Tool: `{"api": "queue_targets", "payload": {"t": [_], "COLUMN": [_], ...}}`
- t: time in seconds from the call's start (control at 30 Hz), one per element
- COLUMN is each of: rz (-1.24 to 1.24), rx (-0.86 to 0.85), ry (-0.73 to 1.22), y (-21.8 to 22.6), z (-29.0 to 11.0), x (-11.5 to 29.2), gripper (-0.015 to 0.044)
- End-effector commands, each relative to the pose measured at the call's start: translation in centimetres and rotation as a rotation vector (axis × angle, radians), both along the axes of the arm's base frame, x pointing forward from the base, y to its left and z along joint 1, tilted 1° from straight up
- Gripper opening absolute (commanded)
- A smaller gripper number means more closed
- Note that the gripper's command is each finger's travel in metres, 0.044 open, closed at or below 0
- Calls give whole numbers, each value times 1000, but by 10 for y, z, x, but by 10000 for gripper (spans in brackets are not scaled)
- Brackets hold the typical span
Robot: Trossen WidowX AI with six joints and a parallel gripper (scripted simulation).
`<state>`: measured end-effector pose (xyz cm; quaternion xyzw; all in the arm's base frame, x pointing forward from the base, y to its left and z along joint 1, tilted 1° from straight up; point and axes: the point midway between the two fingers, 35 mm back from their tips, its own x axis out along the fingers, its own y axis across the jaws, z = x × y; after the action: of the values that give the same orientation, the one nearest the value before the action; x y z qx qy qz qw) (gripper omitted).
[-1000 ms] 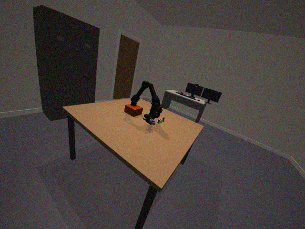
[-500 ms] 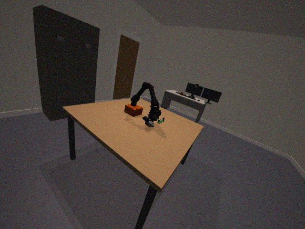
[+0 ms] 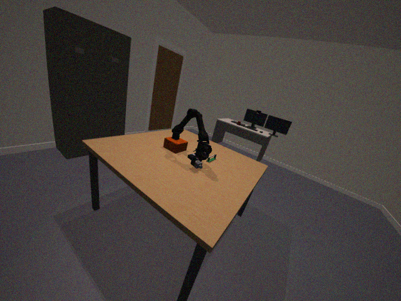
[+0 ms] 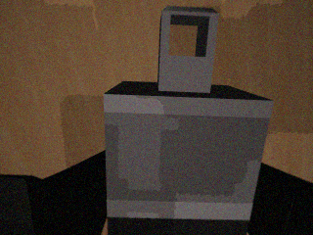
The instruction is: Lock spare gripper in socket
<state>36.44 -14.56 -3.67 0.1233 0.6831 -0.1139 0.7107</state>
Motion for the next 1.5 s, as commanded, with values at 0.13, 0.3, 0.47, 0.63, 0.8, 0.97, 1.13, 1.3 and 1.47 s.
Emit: {"api": "queue_targets", "payload": {"t": [0.13, 0.3, 0.47, 0.63, 0.8, 0.97, 1.13, 1.3, 1.47], "rz": [0, 0, 0, 0, -1, -1, -1, -2, -2], "rx": [-2, -2, -1, 2, 5, 8, 11, 14, 16], "ry": [-4, -4, -4, 5, 13, 21, 28, 36, 40], "y": [0, 0, 0, 0, 1, 2, 2, 3, 3], "z": [2, 2, 6, 17, 25, 35, 43, 52, 45], "x": [1, 1, 0, -2, -4, -6, -8, -9, -10], "gripper": [262, 394, 440, 440, 440, 440, 440, 440, 440]}}
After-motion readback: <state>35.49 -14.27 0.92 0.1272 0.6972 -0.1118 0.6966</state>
